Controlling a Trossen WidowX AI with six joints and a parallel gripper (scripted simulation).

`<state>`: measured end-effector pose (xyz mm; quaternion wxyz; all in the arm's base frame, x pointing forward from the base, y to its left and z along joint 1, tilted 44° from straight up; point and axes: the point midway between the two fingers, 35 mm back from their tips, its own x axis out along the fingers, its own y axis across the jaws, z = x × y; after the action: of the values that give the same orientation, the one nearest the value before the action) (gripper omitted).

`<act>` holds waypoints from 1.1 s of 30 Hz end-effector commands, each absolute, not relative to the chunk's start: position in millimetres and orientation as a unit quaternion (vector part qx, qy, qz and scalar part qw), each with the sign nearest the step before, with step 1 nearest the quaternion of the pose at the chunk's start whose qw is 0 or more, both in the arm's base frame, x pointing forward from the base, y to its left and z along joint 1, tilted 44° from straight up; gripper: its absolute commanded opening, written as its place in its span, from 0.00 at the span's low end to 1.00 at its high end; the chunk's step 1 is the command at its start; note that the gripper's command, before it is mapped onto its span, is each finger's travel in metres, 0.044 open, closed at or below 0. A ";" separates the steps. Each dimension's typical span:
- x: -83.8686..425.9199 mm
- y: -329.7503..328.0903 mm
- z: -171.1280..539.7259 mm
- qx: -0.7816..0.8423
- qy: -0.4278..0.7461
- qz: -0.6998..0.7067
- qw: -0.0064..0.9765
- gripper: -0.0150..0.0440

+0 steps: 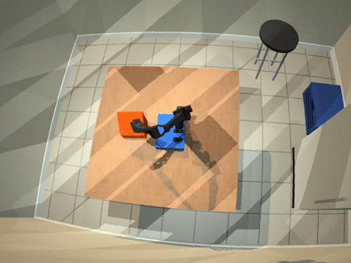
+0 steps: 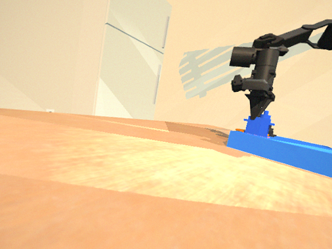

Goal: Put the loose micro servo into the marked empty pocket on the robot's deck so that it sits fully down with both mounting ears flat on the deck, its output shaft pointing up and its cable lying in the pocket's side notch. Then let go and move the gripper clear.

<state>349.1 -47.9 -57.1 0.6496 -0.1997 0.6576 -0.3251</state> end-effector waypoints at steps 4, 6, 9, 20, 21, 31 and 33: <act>348.9 -51.3 -62.1 -0.205 0.657 -0.323 0.650 0.25; 348.8 -52.1 -63.0 -0.205 0.657 -0.323 0.650 0.25; 348.6 -54.0 -64.9 -0.205 0.657 -0.323 0.650 0.25; 347.9 -61.0 -72.1 -0.205 0.657 -0.323 0.650 0.25; 347.8 -61.7 -72.9 -0.205 0.657 -0.323 0.650 0.25; 347.1 -68.1 -79.4 -0.205 0.657 -0.323 0.650 0.25; 347.0 -69.0 -80.3 -0.205 0.657 -0.323 0.650 0.25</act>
<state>346.9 -67.9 -77.8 0.6497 -0.2003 0.6573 -0.3253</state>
